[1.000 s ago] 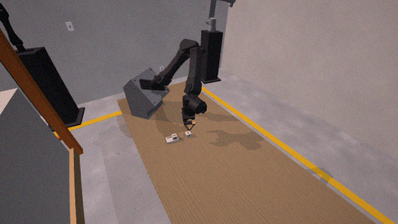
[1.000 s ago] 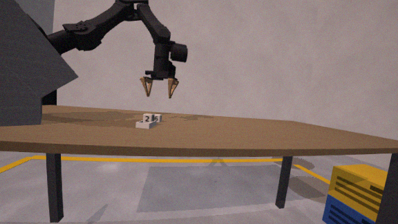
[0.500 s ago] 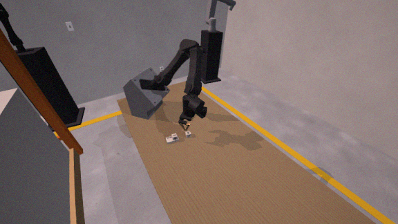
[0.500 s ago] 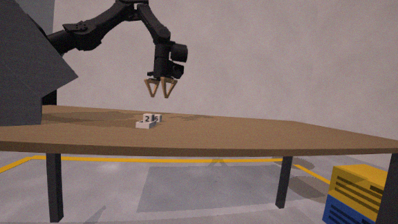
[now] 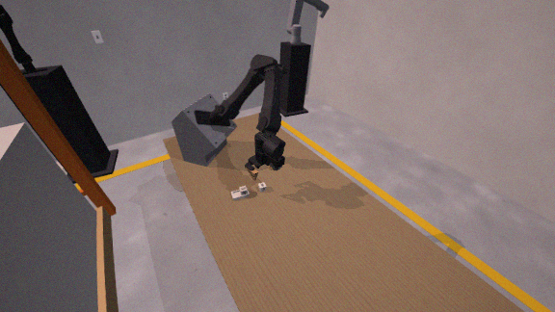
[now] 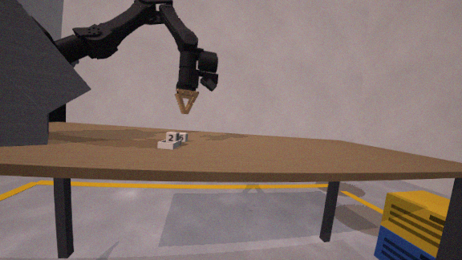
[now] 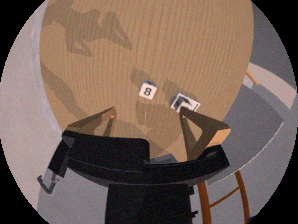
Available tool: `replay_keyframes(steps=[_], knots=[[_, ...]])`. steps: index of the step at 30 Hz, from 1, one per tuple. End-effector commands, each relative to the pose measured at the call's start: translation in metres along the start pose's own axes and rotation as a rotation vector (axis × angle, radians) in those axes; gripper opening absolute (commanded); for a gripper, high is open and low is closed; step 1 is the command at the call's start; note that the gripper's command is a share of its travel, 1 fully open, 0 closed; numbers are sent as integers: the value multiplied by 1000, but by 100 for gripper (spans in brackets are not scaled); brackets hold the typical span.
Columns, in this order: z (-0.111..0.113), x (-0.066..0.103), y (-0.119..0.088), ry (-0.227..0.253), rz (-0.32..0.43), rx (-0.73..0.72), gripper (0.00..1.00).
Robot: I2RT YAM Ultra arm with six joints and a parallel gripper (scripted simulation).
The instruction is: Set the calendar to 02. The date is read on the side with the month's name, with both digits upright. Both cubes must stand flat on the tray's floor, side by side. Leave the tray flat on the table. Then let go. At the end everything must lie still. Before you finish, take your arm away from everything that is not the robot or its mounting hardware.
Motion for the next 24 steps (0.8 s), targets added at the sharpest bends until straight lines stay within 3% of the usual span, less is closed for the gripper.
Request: replay_keyframes(steps=[1, 4, 7, 17, 20, 22, 24], knots=[[0, 1, 1, -1, -5, -188, 100], [0, 1, 1, -1, -5, -196, 100], [0, 0, 1, -1, -5, -366, 100], [0, -1, 1, 0, -6, -716, 100], [0, -1, 1, 0, -6, -728, 100], [0, -1, 1, 0, -6, -862, 100], [0, -1, 1, 1, -6, -898, 100]])
Point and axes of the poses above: the point where the finger pads meet when closed, its own x axis back along the fingers, its own z axis across the jaws, y = z × x, the point moved 1 cm from there along x, back along the fingers, and after that the axes turned 3 degrees about -x, right-handed, at the moved point
